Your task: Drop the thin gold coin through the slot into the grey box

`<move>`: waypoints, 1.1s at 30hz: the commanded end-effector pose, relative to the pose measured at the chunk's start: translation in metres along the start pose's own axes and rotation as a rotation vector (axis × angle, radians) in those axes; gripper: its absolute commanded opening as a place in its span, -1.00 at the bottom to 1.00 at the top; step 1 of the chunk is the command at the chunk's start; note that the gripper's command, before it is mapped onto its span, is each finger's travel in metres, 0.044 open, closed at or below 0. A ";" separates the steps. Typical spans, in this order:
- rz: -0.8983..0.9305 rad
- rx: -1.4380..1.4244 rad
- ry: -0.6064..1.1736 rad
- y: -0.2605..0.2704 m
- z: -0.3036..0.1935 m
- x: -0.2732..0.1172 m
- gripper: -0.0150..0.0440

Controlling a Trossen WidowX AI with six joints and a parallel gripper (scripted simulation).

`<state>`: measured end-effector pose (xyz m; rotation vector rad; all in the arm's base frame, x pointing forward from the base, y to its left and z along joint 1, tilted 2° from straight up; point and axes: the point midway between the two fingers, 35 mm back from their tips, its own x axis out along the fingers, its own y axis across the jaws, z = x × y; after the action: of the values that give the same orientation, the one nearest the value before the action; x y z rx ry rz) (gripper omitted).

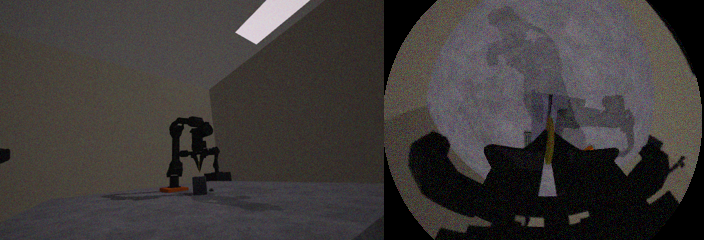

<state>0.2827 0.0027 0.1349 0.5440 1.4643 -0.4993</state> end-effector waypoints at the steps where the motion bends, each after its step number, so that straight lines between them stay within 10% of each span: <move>1: 0.008 -0.002 -0.002 -0.003 0.008 -0.002 -0.49; 33: 0.000 -0.009 -0.001 -0.002 0.009 -0.005 -0.49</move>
<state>0.2861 -0.0048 0.1373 0.5394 1.4715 -0.4976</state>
